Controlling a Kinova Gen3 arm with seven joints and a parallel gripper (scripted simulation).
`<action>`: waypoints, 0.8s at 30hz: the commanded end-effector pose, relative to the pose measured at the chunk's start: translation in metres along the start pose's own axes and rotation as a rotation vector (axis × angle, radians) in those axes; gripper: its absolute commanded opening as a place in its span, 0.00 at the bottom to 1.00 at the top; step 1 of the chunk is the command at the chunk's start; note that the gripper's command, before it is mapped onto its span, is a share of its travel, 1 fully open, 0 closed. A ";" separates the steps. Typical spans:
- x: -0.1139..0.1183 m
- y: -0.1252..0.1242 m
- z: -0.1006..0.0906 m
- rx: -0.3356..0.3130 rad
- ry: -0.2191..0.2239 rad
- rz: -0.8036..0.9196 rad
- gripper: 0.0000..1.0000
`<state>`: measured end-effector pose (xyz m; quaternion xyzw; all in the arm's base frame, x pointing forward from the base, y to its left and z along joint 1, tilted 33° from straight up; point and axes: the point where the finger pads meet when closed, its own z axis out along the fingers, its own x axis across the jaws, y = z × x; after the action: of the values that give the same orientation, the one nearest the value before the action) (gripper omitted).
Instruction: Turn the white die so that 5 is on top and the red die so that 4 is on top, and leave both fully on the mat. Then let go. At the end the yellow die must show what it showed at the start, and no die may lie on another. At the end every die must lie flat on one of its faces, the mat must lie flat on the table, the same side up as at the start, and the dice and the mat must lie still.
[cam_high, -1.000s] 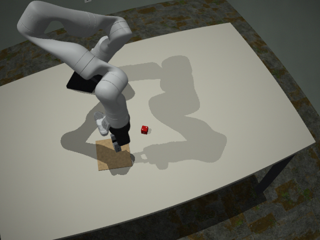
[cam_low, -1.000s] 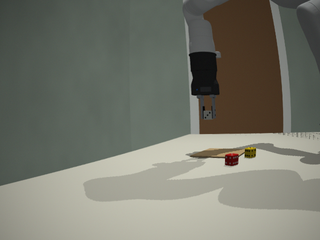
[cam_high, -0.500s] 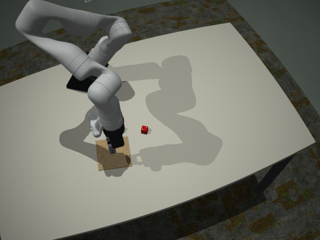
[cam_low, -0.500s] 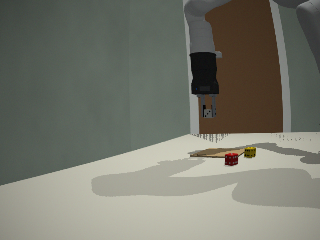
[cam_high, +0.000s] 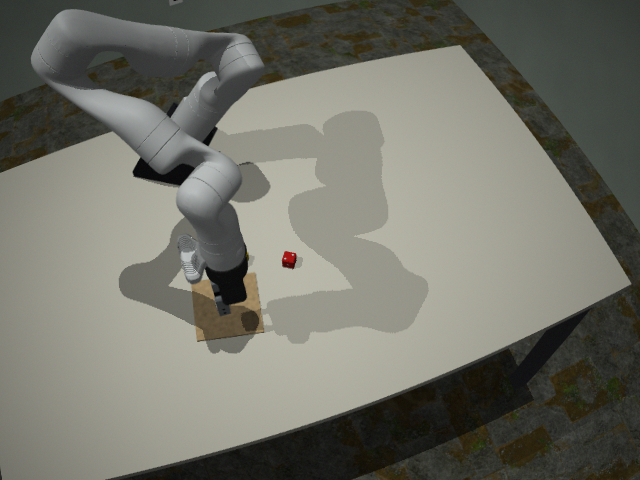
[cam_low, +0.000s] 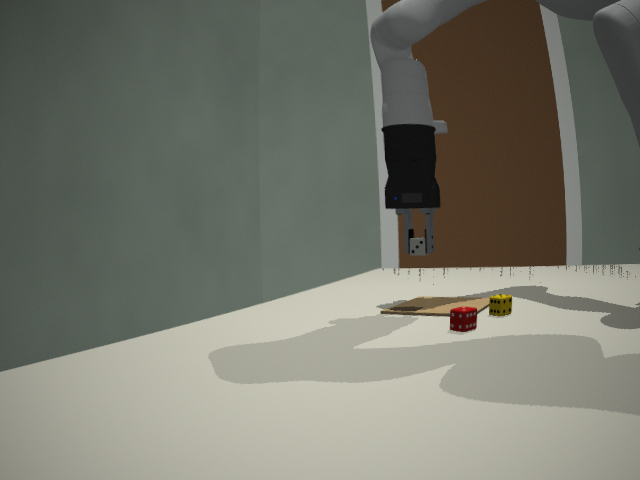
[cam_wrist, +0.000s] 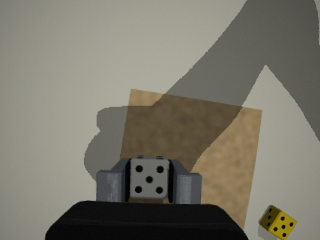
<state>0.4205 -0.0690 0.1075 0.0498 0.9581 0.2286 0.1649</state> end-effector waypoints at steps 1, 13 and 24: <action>0.001 0.005 0.018 -0.008 0.003 0.001 0.49; 0.001 0.005 0.059 -0.008 0.003 0.001 0.49; 0.001 0.005 0.068 -0.008 0.003 0.001 0.49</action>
<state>0.4427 -0.0381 0.0532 0.0475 0.9581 0.2302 0.1637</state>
